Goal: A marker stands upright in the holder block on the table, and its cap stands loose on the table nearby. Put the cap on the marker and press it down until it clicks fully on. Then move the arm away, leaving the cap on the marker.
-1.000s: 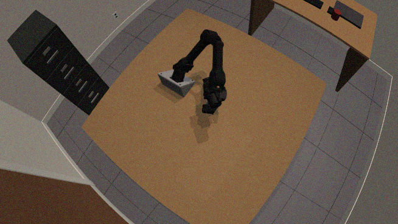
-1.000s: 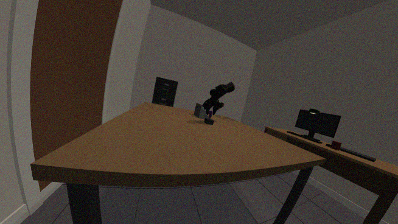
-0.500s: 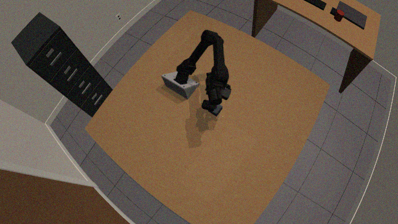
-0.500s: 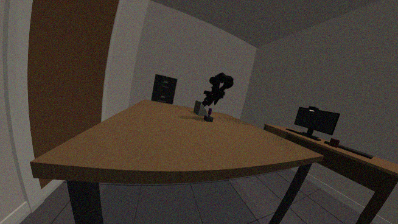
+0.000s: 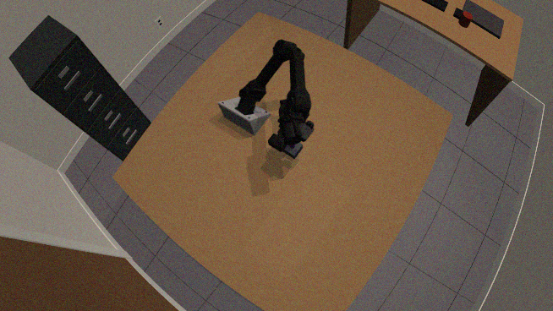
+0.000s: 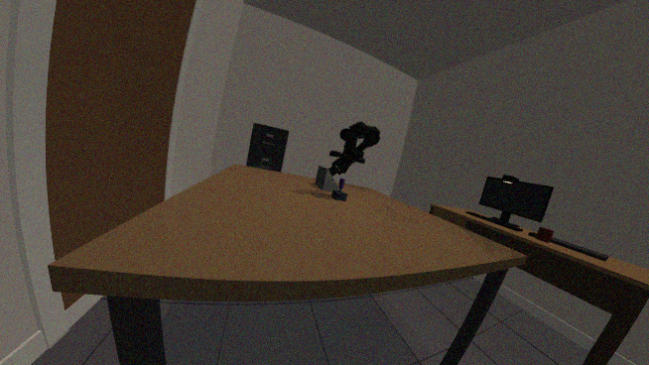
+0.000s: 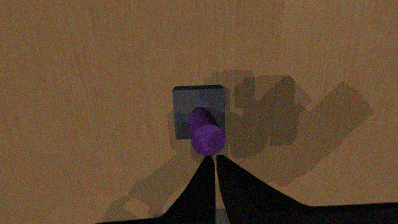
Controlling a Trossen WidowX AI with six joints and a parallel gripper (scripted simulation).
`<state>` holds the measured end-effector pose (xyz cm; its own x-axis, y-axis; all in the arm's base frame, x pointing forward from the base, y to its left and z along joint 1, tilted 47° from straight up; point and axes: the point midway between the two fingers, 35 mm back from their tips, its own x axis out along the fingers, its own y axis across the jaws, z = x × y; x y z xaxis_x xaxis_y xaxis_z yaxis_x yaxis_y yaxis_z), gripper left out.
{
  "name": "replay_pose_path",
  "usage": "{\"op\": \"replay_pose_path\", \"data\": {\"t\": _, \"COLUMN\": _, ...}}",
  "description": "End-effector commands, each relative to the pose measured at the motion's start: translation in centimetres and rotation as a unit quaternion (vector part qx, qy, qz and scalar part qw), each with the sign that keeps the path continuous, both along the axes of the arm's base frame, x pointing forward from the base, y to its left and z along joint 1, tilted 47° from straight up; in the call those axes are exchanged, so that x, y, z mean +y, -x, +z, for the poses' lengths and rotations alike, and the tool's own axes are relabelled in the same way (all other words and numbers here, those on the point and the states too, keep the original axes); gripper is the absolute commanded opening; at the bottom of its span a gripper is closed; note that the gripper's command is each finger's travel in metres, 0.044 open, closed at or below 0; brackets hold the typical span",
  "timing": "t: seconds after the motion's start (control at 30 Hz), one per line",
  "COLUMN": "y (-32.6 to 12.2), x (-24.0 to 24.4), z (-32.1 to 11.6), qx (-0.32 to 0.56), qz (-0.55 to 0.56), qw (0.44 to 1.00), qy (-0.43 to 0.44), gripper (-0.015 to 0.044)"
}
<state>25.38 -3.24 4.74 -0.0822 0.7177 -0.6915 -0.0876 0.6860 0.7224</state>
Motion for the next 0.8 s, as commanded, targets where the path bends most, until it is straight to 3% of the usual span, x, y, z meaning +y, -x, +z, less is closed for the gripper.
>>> {"op": "replay_pose_path", "data": {"t": 0.0, "y": 0.0, "x": 0.0, "z": 0.0, "qx": 0.002, "qz": -0.003, "qw": 1.0, "qy": -0.001, "gripper": 0.0}}
{"op": "replay_pose_path", "data": {"t": 0.77, "y": 0.2, "x": 1.9, "z": -1.8, "qx": 0.002, "qz": -0.003, "qw": 1.0, "qy": -0.001, "gripper": 0.0}}
